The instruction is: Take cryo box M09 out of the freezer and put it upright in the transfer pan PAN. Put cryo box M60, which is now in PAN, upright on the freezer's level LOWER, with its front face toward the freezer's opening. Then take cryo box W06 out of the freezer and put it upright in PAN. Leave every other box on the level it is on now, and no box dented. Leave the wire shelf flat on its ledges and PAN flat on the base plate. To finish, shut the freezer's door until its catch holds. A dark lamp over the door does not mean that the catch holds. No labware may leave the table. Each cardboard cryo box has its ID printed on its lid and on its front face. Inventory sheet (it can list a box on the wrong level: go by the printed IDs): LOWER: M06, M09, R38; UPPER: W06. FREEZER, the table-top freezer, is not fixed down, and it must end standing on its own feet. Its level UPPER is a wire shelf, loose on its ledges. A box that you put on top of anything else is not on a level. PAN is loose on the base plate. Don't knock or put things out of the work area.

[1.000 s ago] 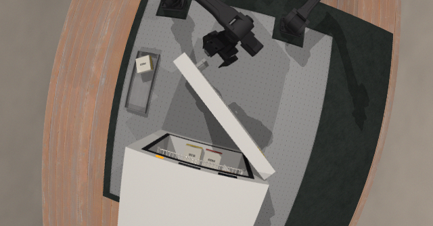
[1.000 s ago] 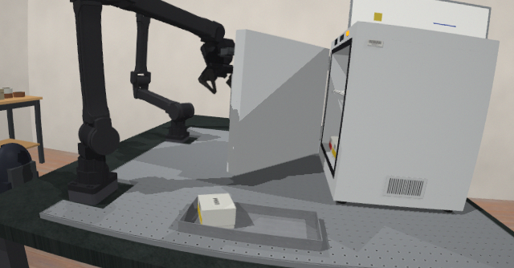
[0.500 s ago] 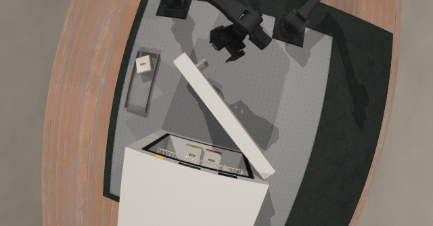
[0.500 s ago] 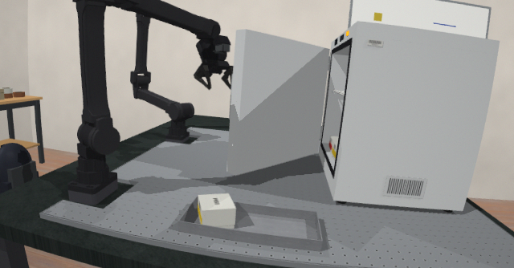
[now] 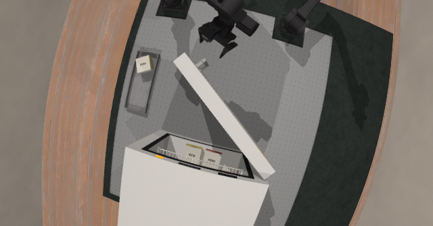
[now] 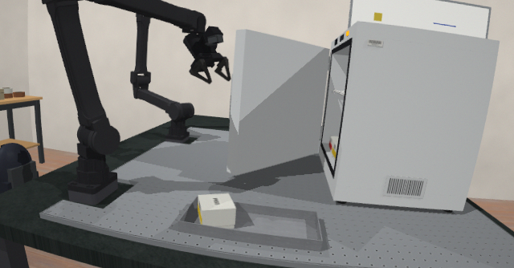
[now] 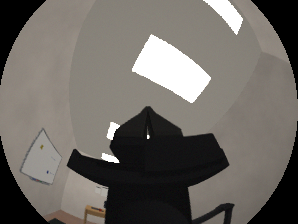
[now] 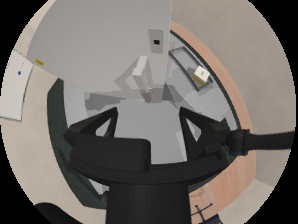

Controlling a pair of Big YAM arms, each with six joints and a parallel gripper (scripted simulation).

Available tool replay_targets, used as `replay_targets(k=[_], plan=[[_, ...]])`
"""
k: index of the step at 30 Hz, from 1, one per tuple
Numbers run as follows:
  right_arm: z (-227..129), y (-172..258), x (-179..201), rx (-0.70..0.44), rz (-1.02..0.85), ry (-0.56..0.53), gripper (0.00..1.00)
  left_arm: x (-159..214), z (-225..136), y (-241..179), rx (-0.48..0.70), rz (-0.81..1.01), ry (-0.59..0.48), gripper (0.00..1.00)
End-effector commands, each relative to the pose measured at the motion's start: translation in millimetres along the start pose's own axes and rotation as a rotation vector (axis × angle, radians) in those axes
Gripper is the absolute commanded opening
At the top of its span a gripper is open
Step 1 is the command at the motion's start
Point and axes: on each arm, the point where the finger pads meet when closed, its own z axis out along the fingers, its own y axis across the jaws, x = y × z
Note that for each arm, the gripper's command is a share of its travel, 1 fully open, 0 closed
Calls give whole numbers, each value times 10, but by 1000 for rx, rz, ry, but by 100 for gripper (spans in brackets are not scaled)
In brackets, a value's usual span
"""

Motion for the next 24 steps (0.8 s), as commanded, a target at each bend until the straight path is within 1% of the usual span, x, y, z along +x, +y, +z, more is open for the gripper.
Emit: replay_targets(k=[1,3,9,10,12,13,20,21,24], plan=[[-36,-17,-127,-136,-130,9,100,166,41,-2,0,-11,33,0],[-36,-17,-127,-136,-130,9,100,166,41,-2,0,-11,33,0],[-39,-296,-516,-388,-318,-63,100,166,41,-2,0,-11,33,0],[-41,-305,-530,-430,-349,-75,100,166,41,-2,0,-11,33,0],[-41,-305,-530,-430,-349,-75,100,166,41,-2,0,-11,33,0],[-42,-305,-530,-451,-365,-82,100,166,41,-2,0,-11,33,0],[11,-256,-454,-440,-386,-71,100,166,41,-2,0,-11,33,0],[-43,-352,-596,-493,-397,-94,100,166,41,-2,0,-11,33,0],[-47,-496,-792,-617,-493,-133,100,166,41,-2,0,-11,33,0]])
